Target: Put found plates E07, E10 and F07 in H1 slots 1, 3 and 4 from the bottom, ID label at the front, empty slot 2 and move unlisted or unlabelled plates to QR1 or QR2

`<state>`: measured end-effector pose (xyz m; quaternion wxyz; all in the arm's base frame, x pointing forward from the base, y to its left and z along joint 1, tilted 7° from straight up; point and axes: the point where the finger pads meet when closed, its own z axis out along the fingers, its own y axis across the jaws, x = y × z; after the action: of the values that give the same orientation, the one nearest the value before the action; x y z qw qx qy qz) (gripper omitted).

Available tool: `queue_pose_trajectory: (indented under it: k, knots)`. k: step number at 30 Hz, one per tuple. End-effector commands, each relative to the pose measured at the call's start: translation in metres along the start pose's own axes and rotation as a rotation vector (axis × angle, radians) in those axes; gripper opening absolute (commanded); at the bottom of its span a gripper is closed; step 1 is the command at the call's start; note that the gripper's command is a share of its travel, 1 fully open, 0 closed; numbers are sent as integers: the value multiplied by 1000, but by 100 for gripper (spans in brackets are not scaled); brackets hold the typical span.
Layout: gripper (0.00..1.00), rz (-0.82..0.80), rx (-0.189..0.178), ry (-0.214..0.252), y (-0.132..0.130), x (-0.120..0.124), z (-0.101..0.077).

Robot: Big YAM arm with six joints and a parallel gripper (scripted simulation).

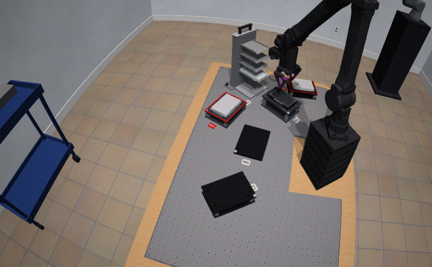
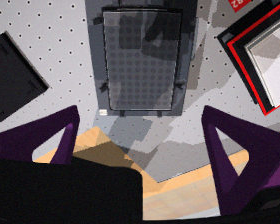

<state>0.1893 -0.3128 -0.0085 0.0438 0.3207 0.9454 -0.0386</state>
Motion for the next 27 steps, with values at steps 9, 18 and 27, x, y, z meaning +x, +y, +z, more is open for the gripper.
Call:
queue_pose_trajectory:
  k: [9,18,27]
  knots:
    - [100,11,4,-17,-2,-4,30]
    - [100,2,13,-40,-6,-15,21]
    - [100,2,13,-40,-6,-15,21]
